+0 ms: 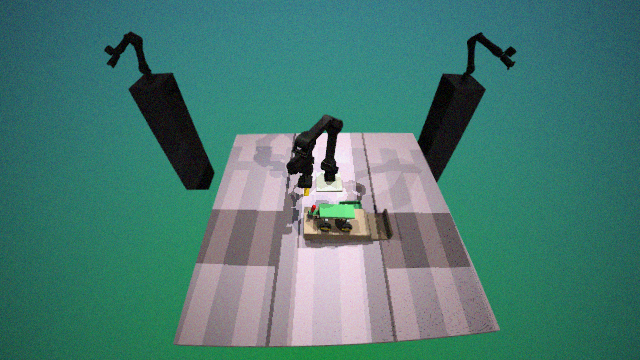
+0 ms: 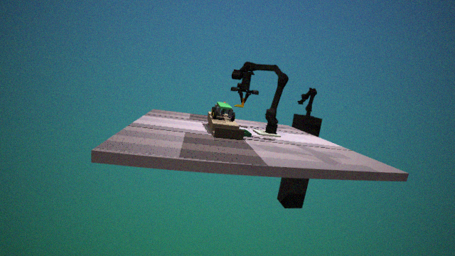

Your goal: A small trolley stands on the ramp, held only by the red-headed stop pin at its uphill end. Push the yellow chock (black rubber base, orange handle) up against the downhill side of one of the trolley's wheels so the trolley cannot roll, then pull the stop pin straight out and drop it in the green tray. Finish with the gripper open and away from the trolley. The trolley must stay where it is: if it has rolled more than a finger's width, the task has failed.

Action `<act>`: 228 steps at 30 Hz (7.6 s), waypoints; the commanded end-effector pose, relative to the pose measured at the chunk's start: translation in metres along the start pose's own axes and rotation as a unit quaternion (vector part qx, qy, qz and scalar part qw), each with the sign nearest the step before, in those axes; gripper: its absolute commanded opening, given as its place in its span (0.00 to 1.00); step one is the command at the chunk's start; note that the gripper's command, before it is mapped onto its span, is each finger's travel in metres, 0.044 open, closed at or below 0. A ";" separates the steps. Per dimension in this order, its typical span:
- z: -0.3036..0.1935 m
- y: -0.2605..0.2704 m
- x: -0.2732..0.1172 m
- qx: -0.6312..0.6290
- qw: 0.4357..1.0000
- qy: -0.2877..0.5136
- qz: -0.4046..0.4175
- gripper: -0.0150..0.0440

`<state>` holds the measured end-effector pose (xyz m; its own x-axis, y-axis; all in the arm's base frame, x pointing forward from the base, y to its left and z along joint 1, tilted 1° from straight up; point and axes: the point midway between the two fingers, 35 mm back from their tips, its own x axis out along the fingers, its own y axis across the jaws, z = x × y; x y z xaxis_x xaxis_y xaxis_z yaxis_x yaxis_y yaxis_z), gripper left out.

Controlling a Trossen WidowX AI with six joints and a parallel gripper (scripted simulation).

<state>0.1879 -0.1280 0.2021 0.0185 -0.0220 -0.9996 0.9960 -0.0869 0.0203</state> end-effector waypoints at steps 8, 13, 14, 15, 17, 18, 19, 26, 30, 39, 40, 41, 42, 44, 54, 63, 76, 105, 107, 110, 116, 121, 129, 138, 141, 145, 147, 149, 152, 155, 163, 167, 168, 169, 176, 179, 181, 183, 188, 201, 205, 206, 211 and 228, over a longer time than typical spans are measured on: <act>0.000 0.000 0.000 -0.183 0.983 0.000 -0.002 0.25; 0.000 0.000 0.000 -0.268 0.964 0.000 -0.002 0.25; 0.000 0.000 0.000 -0.284 0.959 0.000 -0.002 0.25; 0.000 0.000 0.000 -0.301 0.954 0.000 -0.002 0.25; 0.000 0.000 0.000 -0.334 0.943 0.000 -0.002 0.25; 0.000 0.000 0.000 -0.350 0.937 0.000 -0.002 0.25; 0.000 0.000 0.000 -0.366 0.931 0.001 -0.002 0.25; 0.000 0.000 0.000 -0.472 0.882 0.001 -0.002 0.25; 0.000 0.000 0.000 -0.531 0.847 0.001 -0.002 0.25; 0.000 0.000 0.000 -0.656 0.755 0.001 -0.002 0.25; 0.000 0.000 0.000 -0.669 0.744 0.001 -0.002 0.25; 0.000 0.000 0.000 -0.681 0.732 0.001 -0.002 0.25; 0.000 0.000 0.000 -0.694 0.720 0.001 -0.002 0.25; 0.000 0.000 0.000 -0.718 0.696 0.001 -0.002 0.25; 0.000 0.000 0.000 -0.827 0.563 0.002 -0.003 0.25; 0.000 0.000 0.000 -0.901 0.433 0.002 -0.002 0.25; 0.000 0.000 0.000 -0.975 0.222 0.002 -0.002 0.25; -0.018 0.004 0.001 -0.999 -0.041 0.002 -0.001 0.25; -0.026 0.005 0.001 -0.999 -0.041 0.002 -0.001 0.25; -0.036 0.008 0.001 -0.999 -0.041 0.002 0.000 0.25; -0.056 0.013 0.001 -0.999 -0.041 0.001 0.001 0.25; -0.073 0.017 0.001 -0.999 -0.041 0.001 0.002 0.25; -0.100 0.022 0.002 -0.999 -0.041 0.001 0.003 0.25; -0.131 0.026 0.003 -0.999 -0.041 0.000 0.005 0.25; -0.142 0.026 0.004 -0.999 -0.041 0.000 0.005 0.25; -0.155 0.028 0.004 -0.999 -0.041 0.000 0.006 0.25; -0.163 0.028 0.005 -0.999 -0.041 0.000 0.006 0.25; -0.171 0.029 0.005 -0.999 -0.041 0.000 0.007 0.25; -0.183 0.030 0.006 -0.999 -0.041 0.000 0.007 0.25; -0.194 0.030 0.007 -0.999 -0.041 0.000 0.008 0.25; -0.226 0.033 0.010 -0.999 -0.041 0.000 0.009 0.25; -0.242 0.035 0.011 -0.999 -0.041 0.000 0.010 0.25; -0.246 0.036 0.011 -0.999 -0.041 0.000 0.010 0.25; -0.251 0.036 0.012 -0.999 -0.041 0.000 0.010 0.25; -0.278 0.040 0.014 -0.999 -0.041 0.000 0.012 0.25; -0.290 0.042 0.015 -0.999 -0.041 0.000 0.012 0.25; -0.292 0.042 0.015 -0.999 -0.044 0.000 0.012 0.25; -0.292 0.042 0.015 -0.998 -0.064 0.000 0.011 0.25; -0.293 0.043 0.015 -0.989 -0.150 0.001 0.005 0.25; -0.294 0.043 0.015 -0.928 -0.373 0.007 -0.009 0.25; -0.294 0.043 0.015 -0.899 -0.438 0.008 -0.013 0.25; -0.295 0.043 0.015 -0.891 -0.454 0.009 -0.014 0.25; -0.295 0.042 0.015 -0.846 -0.533 0.012 -0.018 0.25; -0.296 0.042 0.015 -0.677 -0.735 0.025 -0.030 0.25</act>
<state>0.2554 0.1630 0.1821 0.0216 -0.0912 -0.9956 -0.0591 -0.9942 0.0898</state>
